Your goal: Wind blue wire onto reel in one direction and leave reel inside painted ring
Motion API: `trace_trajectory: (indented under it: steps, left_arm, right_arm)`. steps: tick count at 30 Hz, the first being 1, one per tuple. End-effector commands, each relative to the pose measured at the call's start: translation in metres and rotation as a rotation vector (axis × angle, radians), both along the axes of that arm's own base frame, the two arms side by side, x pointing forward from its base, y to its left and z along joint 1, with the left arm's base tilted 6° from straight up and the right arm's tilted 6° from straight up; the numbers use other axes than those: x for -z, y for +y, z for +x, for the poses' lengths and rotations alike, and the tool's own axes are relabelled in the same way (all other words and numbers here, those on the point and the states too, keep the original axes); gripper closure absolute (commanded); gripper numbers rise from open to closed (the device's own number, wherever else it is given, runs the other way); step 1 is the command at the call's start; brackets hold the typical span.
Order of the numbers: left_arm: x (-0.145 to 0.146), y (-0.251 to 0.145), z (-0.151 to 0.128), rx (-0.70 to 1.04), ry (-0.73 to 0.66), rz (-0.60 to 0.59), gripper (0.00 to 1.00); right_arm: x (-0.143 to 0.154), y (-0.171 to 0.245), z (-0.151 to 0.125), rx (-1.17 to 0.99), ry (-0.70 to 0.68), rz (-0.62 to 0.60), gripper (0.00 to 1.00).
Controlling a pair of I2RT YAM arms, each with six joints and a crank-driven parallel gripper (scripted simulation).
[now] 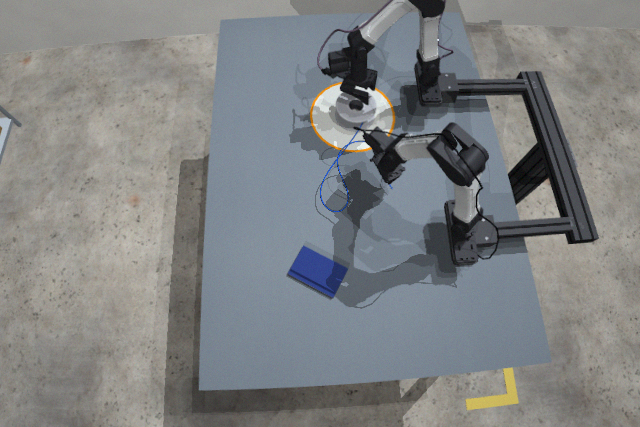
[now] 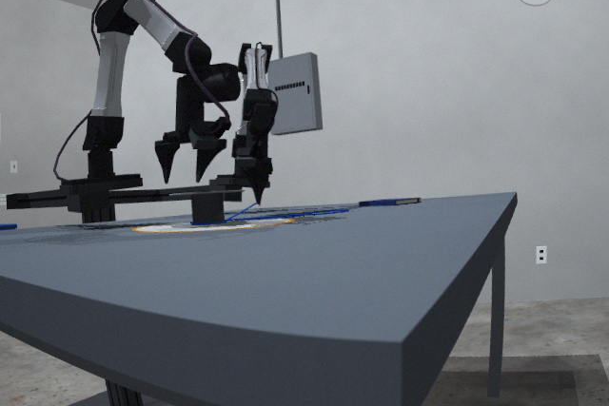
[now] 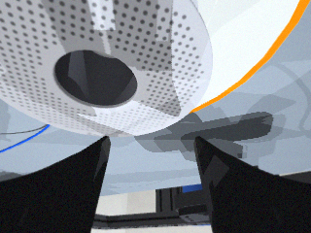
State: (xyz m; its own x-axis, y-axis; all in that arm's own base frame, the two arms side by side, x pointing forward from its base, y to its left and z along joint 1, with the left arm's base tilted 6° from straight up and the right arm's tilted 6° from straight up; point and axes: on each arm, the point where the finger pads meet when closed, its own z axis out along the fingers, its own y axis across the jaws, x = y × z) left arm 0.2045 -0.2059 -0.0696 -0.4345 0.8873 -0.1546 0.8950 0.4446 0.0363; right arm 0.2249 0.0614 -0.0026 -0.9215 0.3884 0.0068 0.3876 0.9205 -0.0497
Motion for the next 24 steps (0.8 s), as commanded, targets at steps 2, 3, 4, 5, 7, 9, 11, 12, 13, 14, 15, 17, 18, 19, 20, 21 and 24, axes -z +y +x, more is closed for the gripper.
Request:
trace_trajectory:
  steps: [2, 3, 4, 5, 7, 9, 11, 12, 13, 14, 15, 17, 18, 19, 20, 21, 24]
  left_arm:
    - [-0.0077, -0.0118, 0.0087, 0.008, -0.026, -0.021, 1.0]
    - [-0.0077, -0.0118, 0.0087, 0.008, -0.026, -0.021, 1.0]
    - [-0.0077, -0.0118, 0.0087, 0.008, -0.026, -0.021, 1.0]
    - [-0.0077, -0.0117, 0.0088, 0.008, -0.026, -0.021, 1.0]
    - [-0.0077, -0.0117, 0.0088, 0.008, -0.026, -0.021, 1.0]
    - [-0.0077, -0.0117, 0.0089, 0.008, -0.026, -0.021, 1.0]
    - [-0.0077, -0.0116, 0.0089, 0.008, -0.026, -0.021, 1.0]
    - [-0.0077, -0.0116, 0.009, 0.008, -0.026, -0.021, 1.0]
    - [-0.0077, -0.0116, 0.009, 0.008, -0.026, -0.021, 1.0]
    - [-0.0077, -0.0116, 0.009, 0.008, -0.026, -0.021, 1.0]
    - [-0.0077, -0.0115, 0.009, 0.008, -0.026, -0.021, 1.0]
    - [-0.0077, -0.0115, 0.0091, 0.008, -0.026, -0.021, 1.0]
    - [-0.0077, -0.0115, 0.0091, 0.008, -0.026, -0.021, 1.0]
    - [-0.0077, -0.0115, 0.0091, 0.008, -0.026, -0.021, 1.0]
    - [-0.0077, -0.0115, 0.0091, 0.008, -0.026, -0.021, 1.0]
    - [-0.0077, -0.0114, 0.0091, 0.008, -0.026, -0.021, 1.0]
    - [-0.0077, -0.0114, 0.0092, 0.007, -0.026, -0.021, 1.0]
  right_arm:
    - [-0.0049, 0.0104, 0.003, 0.283, -0.058, -0.002, 0.23]
    - [-0.0046, 0.0106, 0.003, 0.43, -0.064, -0.002, 0.23]
    - [-0.0044, 0.0108, 0.0026, 0.483, -0.069, -0.002, 0.23]
    - [-0.0042, 0.011, 0.0024, 0.54, -0.075, -0.002, 0.23]
    - [-0.0039, 0.011, 0.0027, 0.657, -0.087, -0.003, 0.23]
    - [-0.0036, 0.011, 0.003, 0.772, -0.102, -0.005, 0.23]
    - [-0.0032, 0.0108, 0.0032, 0.886, -0.124, -0.006, 0.23]
    - [-0.003, 0.0107, 0.0033, 0.941, -0.137, -0.007, 0.23]
    - [-0.0028, 0.0106, 0.0034, 0.942, -0.137, -0.007, 0.23]
    - [-0.0025, 0.0105, 0.0036, 0.942, -0.137, -0.007, 0.23]
    - [-0.0022, 0.0109, 0.0046, 0.942, -0.137, -0.007, 0.23]
    - [-0.0016, 0.0114, 0.0065, 0.942, -0.137, -0.007, 0.23]
    - [-0.0016, 0.0114, 0.0065, 0.942, -0.137, -0.007, 0.23]
    - [-0.0016, 0.0114, 0.0065, 0.942, -0.137, -0.007, 0.23]
    - [-0.0014, 0.0112, 0.0067, 0.942, -0.137, -0.007, 0.23]
    - [-0.0012, 0.011, 0.0068, 0.942, -0.137, -0.007, 0.23]
    - [-0.0005, 0.0104, 0.006, 0.942, -0.137, -0.007, 0.23]
